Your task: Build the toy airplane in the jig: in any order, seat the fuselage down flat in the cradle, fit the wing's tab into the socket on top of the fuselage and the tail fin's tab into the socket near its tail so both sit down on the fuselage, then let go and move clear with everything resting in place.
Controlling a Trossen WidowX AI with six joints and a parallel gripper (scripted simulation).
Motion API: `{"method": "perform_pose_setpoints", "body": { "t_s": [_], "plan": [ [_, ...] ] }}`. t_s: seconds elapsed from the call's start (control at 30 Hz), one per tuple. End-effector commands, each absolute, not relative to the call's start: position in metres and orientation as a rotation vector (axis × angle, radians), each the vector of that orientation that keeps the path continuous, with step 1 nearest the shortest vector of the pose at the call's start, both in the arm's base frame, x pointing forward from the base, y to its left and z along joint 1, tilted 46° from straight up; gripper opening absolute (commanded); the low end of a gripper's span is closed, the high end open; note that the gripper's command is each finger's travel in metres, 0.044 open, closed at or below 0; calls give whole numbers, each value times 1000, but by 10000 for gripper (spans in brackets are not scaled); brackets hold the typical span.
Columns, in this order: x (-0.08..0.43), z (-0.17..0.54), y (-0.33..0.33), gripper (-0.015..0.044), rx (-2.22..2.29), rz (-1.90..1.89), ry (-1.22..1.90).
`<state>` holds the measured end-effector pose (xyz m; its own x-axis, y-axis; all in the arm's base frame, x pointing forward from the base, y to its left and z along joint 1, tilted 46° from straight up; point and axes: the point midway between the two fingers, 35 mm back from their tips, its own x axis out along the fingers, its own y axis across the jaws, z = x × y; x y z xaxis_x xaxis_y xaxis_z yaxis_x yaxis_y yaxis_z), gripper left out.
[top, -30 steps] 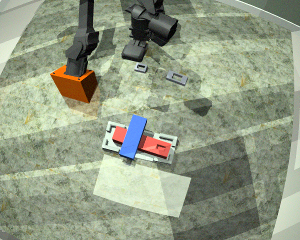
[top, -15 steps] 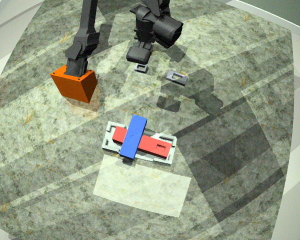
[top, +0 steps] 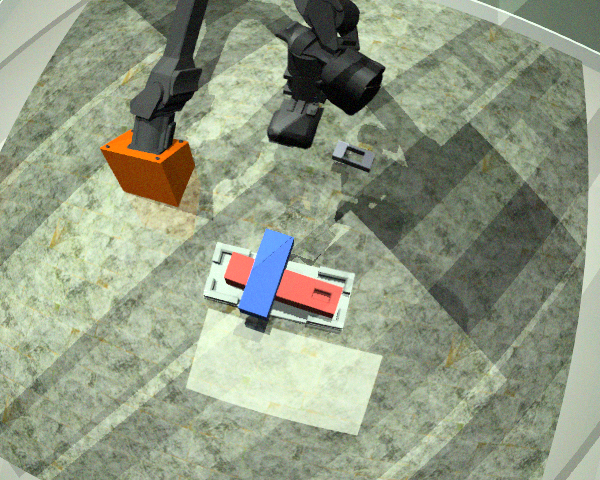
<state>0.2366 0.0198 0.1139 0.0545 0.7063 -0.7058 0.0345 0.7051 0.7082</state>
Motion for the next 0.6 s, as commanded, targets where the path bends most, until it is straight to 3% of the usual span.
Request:
{"method": "perform_pose_setpoints", "body": {
  "t_s": [0.0,0.57],
  "plan": [
    [244,108,13,0,648,567,1446],
    [274,81,-13,0,650,560,1448]
  ]
}}
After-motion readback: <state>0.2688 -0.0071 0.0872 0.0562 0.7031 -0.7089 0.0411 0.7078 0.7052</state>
